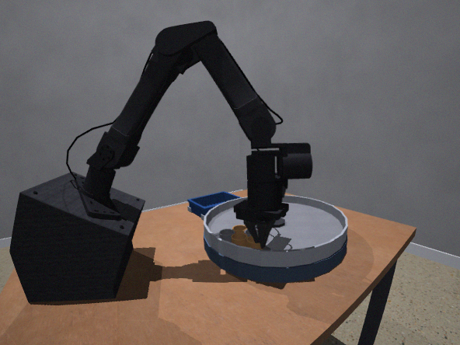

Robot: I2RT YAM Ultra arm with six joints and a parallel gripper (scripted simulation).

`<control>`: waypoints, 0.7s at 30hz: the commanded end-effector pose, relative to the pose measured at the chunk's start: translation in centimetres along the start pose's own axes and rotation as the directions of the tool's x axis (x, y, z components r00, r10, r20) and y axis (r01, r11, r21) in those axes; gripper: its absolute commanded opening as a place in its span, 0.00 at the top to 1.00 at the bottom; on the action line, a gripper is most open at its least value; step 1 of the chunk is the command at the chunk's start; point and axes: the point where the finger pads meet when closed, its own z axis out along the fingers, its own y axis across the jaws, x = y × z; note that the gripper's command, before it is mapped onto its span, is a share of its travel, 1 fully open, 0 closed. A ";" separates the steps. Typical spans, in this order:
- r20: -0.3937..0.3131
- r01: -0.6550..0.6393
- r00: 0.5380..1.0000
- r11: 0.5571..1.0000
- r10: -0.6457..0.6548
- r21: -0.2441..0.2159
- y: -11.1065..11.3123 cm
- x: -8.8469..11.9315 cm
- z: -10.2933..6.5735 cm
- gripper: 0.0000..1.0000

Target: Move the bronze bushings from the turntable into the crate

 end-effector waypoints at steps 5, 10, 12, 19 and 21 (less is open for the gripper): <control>0.021 -0.004 1.000 1.000 0.004 0.011 -0.4 -0.7 -0.7 1.00; 0.021 -0.004 1.000 1.000 0.004 0.011 -0.4 -0.7 -0.7 1.00; 0.021 -0.004 1.000 1.000 0.004 0.012 -0.5 -0.7 -0.9 1.00; 0.024 0.000 1.000 1.000 -0.001 0.027 -1.0 -0.6 -2.6 1.00; 0.024 0.000 1.000 1.000 -0.001 0.027 -1.0 -0.5 -3.5 1.00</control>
